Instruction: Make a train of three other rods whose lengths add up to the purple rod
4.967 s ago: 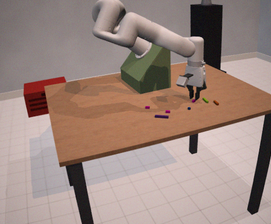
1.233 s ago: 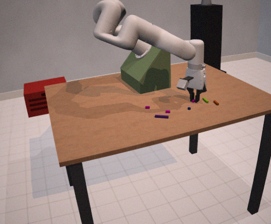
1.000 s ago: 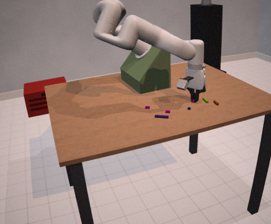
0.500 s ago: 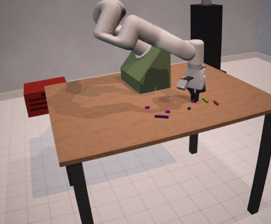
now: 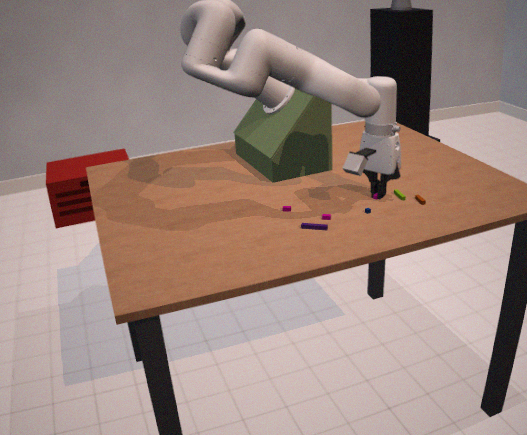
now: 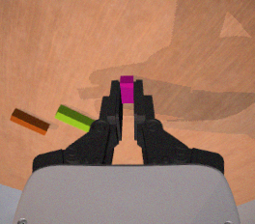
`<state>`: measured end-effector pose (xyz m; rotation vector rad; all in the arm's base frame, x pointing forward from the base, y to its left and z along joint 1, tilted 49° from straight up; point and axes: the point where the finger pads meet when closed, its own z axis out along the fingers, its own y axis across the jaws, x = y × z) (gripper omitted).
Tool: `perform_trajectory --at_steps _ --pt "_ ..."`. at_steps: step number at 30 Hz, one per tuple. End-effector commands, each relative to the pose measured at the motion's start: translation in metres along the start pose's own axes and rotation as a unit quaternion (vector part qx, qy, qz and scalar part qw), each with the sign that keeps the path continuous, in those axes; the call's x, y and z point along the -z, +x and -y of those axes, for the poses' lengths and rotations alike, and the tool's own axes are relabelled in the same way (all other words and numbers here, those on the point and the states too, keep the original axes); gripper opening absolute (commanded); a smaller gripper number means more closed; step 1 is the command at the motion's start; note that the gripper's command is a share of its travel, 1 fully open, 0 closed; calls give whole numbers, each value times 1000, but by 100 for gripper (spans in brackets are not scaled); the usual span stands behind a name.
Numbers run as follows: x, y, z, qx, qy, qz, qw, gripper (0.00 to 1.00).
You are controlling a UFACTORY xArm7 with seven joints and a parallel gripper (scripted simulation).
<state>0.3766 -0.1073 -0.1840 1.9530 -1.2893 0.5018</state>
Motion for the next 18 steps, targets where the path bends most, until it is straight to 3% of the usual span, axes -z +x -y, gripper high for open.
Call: perform_trajectory --at_steps 1,11,13,18 --pt "9 -1 2 0 3 1 1000 4" --pt "75 -1 2 0 3 1 1000 4" --pt "75 -1 2 0 3 1 1000 4" --pt "98 0 1 0 3 1 1000 4"
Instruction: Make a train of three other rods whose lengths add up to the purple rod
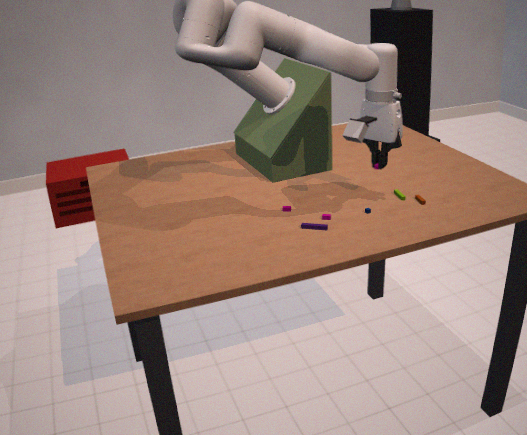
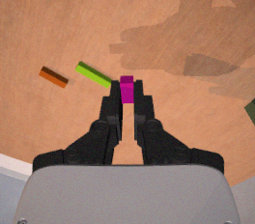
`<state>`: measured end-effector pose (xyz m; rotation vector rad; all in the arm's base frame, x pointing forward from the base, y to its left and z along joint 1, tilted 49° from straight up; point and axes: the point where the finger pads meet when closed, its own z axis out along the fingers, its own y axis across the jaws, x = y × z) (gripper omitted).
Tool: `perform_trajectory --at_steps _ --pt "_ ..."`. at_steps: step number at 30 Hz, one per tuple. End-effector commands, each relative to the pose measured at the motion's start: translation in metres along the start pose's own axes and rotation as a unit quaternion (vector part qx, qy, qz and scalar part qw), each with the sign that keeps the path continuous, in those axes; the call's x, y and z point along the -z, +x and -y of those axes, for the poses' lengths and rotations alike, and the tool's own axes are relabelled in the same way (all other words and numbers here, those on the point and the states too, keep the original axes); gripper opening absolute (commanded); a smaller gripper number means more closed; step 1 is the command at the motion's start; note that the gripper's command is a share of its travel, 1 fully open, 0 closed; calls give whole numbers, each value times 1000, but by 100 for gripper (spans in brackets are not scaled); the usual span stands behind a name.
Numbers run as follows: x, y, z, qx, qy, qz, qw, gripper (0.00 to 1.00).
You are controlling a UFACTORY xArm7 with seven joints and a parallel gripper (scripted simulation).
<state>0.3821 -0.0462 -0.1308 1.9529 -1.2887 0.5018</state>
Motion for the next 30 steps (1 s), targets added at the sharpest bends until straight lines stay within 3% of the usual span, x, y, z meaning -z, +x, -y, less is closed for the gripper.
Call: perform_trajectory --at_steps 1,14,20,27,29,30 --pt "19 0 2 0 3 1 1000 4" --pt "21 2 2 -7 3 1 1000 4" --pt "21 36 3 -122 3 1 993 4" --pt "21 74 1 -244 2 2 970 4" --pt "21 74 1 -244 2 2 970 4" --pt "21 89 -1 -293 2 2 956 4"
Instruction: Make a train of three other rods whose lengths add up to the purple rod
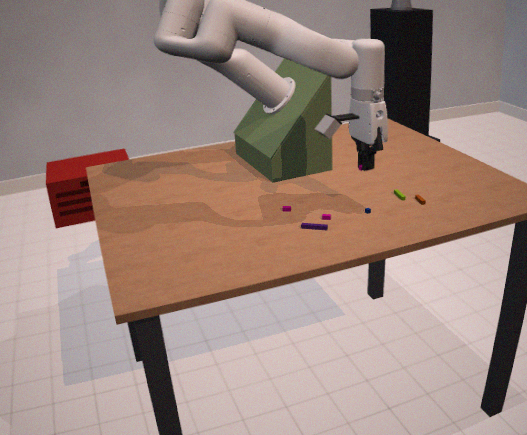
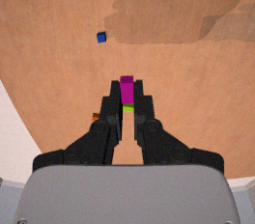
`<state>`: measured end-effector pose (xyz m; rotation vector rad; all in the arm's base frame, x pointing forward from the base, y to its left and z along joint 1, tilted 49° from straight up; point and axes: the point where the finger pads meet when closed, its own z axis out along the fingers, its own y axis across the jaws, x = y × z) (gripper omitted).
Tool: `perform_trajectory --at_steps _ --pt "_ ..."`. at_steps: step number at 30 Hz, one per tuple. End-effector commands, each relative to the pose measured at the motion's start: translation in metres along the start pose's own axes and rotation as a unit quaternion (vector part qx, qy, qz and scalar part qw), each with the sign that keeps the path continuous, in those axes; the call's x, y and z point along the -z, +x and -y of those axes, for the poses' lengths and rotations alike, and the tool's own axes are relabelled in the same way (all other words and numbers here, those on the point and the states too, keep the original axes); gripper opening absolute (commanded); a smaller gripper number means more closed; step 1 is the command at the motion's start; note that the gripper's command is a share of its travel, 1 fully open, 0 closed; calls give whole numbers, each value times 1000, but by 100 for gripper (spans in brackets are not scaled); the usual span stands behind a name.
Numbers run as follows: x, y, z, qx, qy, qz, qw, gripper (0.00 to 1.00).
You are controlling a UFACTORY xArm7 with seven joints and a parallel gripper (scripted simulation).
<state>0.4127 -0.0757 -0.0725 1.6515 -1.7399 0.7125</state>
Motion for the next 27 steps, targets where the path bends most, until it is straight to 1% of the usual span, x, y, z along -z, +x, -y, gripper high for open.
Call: perform_trajectory --at_steps 1,4,7,10,14,16,17,19,27 --pt "3 21 9 -83 5 2 997 4" --pt "3 33 13 -125 5 3 992 4" --pt "3 49 18 -179 4 3 984 4" --pt "3 64 22 -229 4 3 973 4" --pt "3 84 26 -296 4 3 955 4" --pt "3 84 26 -296 4 3 955 4" --pt "3 91 28 -317 4 3 948 4" --pt "3 95 28 -333 4 3 943 4" --pt "3 96 28 -333 4 3 943 4"
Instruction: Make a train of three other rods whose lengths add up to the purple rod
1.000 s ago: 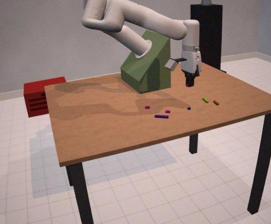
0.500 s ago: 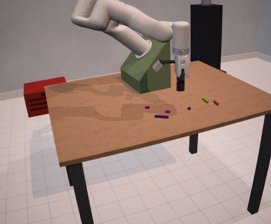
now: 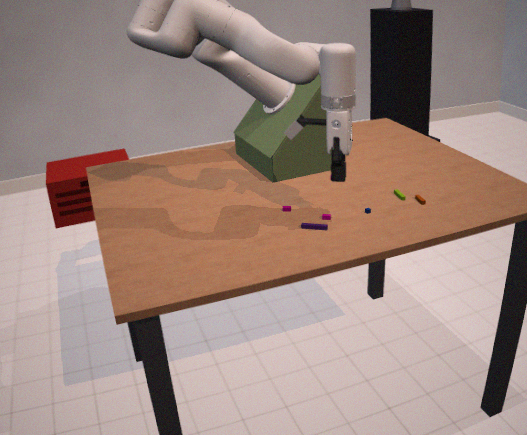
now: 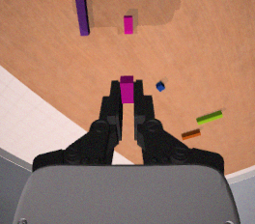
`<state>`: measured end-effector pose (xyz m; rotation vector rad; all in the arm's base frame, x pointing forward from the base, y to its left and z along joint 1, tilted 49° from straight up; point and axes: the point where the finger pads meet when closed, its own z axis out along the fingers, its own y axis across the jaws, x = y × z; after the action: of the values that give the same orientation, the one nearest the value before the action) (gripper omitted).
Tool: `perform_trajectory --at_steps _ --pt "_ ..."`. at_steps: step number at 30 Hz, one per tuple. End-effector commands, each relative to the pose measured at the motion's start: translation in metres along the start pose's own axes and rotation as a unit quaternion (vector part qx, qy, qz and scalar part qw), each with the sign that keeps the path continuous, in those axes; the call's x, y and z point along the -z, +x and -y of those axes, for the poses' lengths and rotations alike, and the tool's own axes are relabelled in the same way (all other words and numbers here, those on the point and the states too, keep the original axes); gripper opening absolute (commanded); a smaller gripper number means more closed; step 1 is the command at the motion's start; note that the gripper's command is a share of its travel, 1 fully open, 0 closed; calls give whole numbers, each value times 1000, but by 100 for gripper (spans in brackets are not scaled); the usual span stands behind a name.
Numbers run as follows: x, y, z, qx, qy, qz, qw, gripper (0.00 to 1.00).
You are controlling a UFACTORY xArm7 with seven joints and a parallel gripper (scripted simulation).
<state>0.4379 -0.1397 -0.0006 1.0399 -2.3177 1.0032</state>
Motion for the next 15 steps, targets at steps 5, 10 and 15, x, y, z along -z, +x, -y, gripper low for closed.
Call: perform_trajectory --at_steps 5,10,15 --pt "2 -1 1 -1 1 2 1000 4" --pt "-1 -1 1 -1 1 2 1000 4" --pt "-13 -1 1 -1 1 2 1000 4"
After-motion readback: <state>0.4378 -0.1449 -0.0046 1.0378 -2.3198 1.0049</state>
